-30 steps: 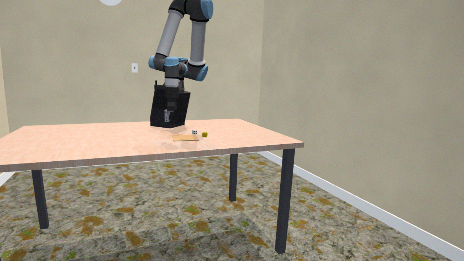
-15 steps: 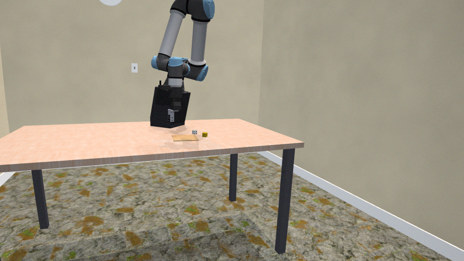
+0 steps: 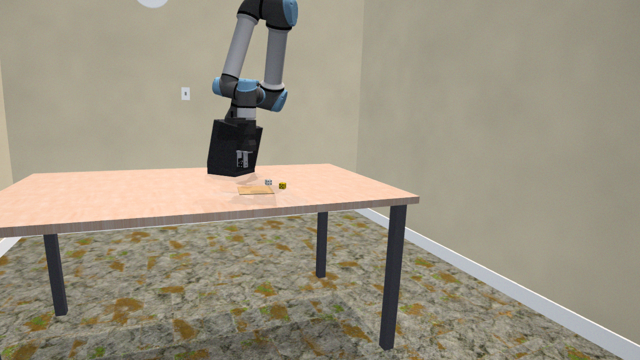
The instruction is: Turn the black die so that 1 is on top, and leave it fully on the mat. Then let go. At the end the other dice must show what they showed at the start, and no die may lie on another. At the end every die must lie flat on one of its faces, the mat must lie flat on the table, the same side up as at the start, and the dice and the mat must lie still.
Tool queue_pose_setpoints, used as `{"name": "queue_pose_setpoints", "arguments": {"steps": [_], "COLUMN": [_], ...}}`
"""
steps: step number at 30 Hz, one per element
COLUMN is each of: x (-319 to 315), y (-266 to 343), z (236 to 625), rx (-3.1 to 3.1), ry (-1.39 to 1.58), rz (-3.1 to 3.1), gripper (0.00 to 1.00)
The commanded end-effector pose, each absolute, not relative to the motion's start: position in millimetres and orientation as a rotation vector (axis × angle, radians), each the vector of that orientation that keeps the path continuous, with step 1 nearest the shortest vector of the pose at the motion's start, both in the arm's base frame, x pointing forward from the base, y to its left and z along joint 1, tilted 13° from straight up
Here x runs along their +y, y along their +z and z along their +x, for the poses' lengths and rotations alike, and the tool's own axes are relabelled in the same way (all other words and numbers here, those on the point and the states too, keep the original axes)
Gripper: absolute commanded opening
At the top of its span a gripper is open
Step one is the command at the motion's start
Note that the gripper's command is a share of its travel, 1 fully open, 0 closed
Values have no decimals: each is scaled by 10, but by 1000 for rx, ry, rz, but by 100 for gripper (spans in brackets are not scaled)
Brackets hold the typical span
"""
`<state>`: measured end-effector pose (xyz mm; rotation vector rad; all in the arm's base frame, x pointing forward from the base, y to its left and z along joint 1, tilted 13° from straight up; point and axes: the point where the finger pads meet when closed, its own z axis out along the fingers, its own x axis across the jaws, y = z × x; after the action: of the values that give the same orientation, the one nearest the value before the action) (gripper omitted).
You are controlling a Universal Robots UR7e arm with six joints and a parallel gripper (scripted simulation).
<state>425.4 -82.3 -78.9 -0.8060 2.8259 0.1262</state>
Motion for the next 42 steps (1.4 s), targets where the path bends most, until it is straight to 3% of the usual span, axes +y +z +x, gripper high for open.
{"name": "queue_pose_setpoints", "arguments": {"steps": [1,22,42], "x": [-731,-358,-258], "y": [-767,-707,-693], "z": [4262,4220,4195], "rx": [2737,2310,2169], "ry": [104,9,-16], "rz": [-1041,-1783,-1952], "gripper": [49,49,49]}}
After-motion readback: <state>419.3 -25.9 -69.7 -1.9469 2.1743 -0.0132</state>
